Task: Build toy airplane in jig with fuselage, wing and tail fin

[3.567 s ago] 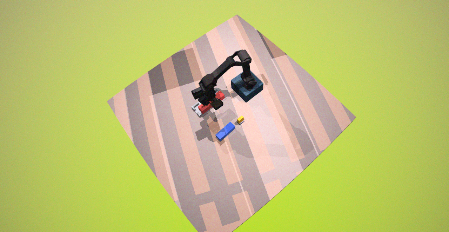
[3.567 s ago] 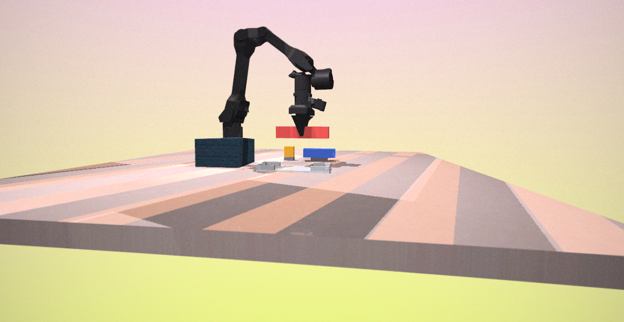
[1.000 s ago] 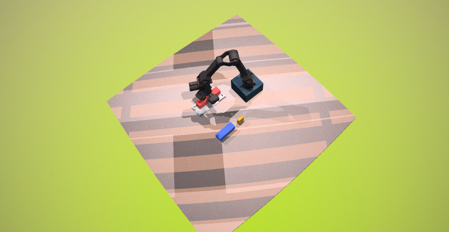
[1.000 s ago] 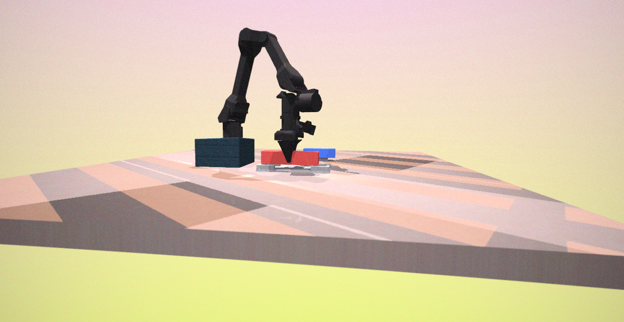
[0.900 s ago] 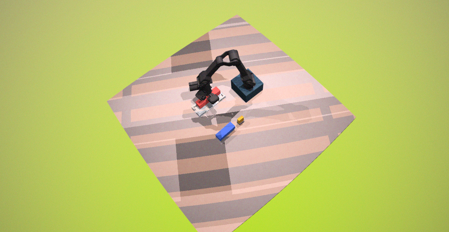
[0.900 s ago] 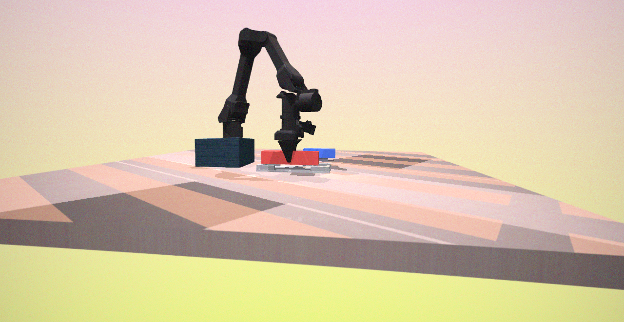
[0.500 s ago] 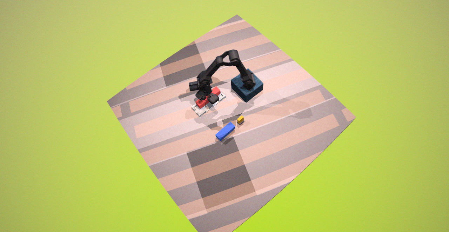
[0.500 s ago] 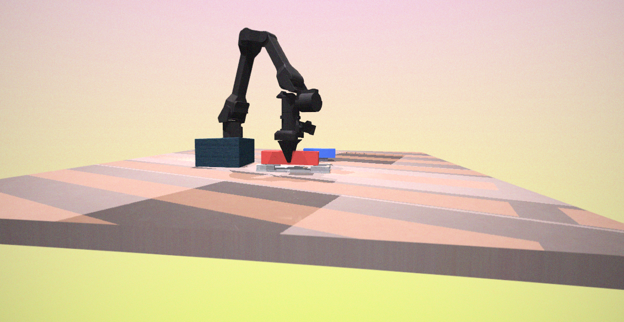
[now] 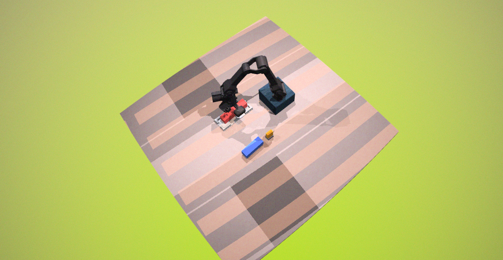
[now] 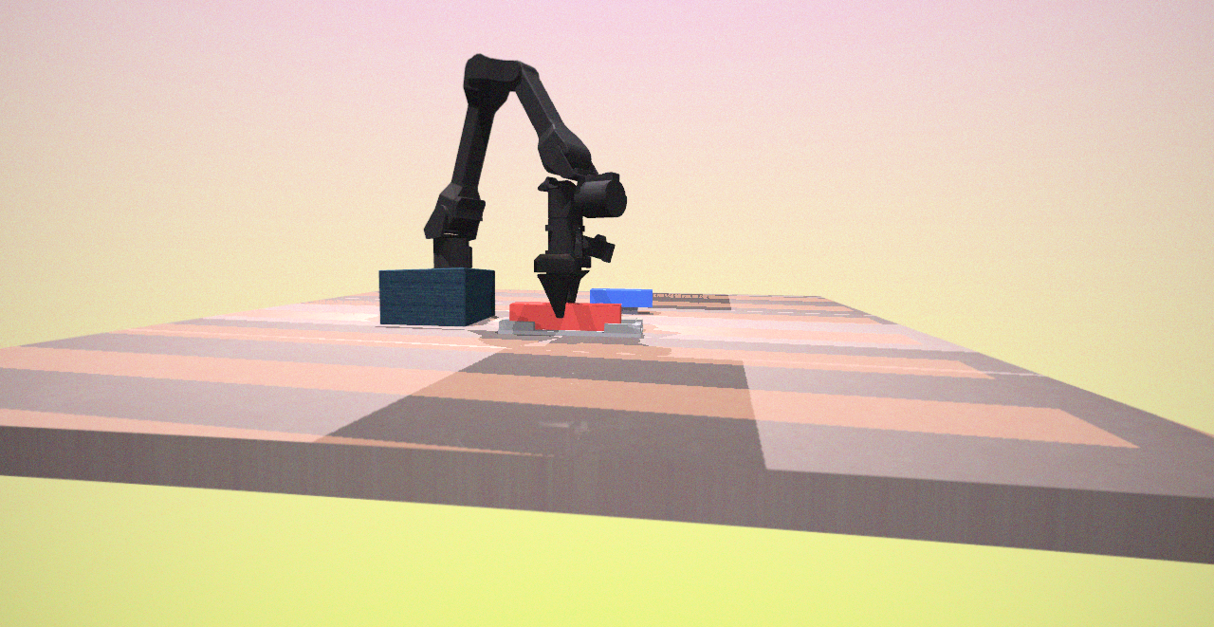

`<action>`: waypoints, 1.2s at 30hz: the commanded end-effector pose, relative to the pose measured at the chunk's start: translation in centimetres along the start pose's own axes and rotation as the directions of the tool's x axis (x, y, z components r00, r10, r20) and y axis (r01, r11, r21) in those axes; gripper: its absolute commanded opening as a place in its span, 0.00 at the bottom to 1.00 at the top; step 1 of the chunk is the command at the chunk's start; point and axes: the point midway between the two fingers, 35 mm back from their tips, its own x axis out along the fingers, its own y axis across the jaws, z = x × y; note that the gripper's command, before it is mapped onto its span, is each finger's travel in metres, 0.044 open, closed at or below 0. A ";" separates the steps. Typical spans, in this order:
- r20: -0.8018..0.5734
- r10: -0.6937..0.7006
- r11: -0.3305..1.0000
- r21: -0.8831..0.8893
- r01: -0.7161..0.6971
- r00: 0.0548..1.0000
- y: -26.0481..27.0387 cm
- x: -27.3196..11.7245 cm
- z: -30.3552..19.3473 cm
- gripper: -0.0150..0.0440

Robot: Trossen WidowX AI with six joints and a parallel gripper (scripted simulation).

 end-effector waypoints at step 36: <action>0.007 0.013 0.996 -0.086 -0.013 1.000 18.1 -10.2 7.7 1.00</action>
